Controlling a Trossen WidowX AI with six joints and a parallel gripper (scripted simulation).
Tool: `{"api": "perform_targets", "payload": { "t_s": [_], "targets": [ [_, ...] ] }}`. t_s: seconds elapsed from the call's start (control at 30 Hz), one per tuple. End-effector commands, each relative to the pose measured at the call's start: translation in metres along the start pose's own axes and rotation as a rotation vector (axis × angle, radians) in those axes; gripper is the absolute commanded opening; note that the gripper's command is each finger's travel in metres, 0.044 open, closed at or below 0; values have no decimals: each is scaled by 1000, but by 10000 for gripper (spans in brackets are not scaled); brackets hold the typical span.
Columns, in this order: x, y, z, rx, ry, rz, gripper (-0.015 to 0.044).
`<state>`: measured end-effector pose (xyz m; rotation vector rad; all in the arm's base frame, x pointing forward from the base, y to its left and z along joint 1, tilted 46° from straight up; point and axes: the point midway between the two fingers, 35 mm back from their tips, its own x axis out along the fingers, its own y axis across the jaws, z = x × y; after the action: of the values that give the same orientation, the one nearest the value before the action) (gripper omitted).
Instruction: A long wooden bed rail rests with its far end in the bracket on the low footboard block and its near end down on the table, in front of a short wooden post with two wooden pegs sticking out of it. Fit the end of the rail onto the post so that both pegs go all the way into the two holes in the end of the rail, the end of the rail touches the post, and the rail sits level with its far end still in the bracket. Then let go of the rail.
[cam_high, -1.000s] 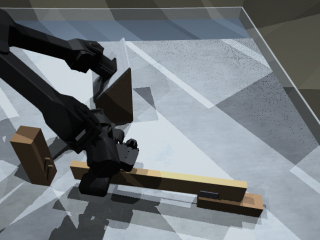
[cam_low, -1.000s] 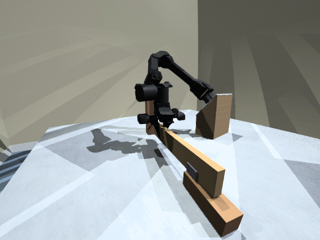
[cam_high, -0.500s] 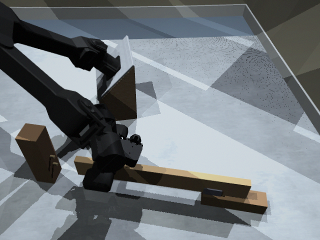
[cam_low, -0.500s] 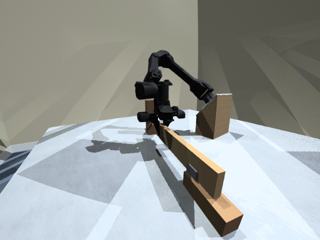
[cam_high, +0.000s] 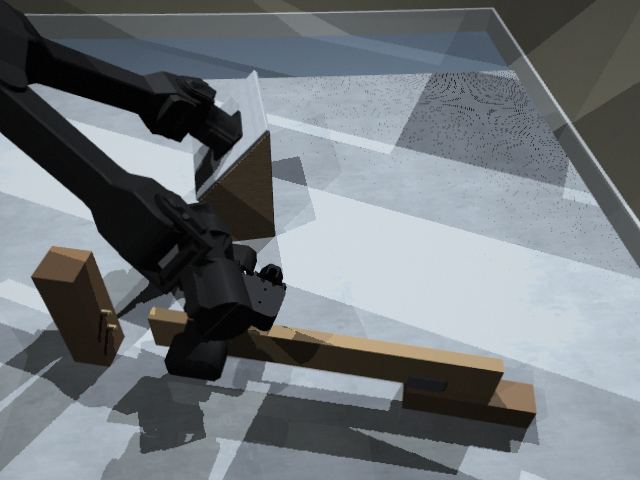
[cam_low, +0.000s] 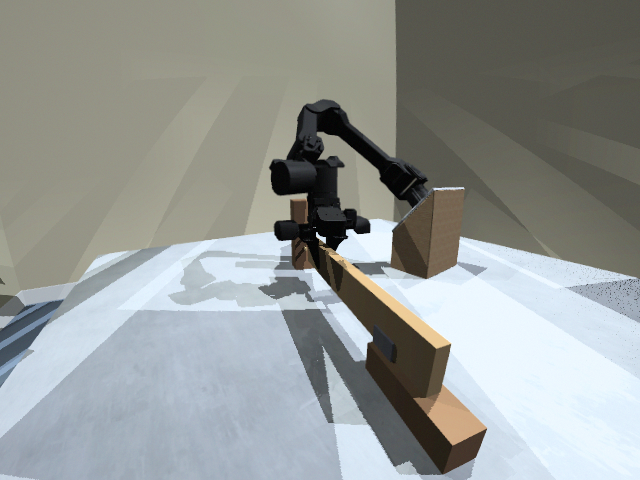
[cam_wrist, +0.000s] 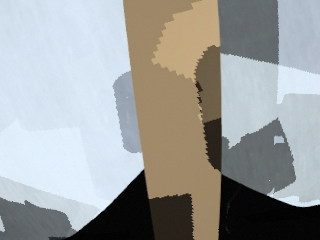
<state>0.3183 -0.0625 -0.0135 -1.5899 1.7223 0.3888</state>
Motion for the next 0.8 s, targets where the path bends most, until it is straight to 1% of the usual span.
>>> {"api": "perform_targets", "payload": {
  "t_s": [0.0,0.37,0.77],
  "targets": [
    [-3,-1,3,0,-15,-5,0],
    [2,0,3,0,-15,-5,0],
    [-1,0,3,0,-15,-5,0]
  ]
}}
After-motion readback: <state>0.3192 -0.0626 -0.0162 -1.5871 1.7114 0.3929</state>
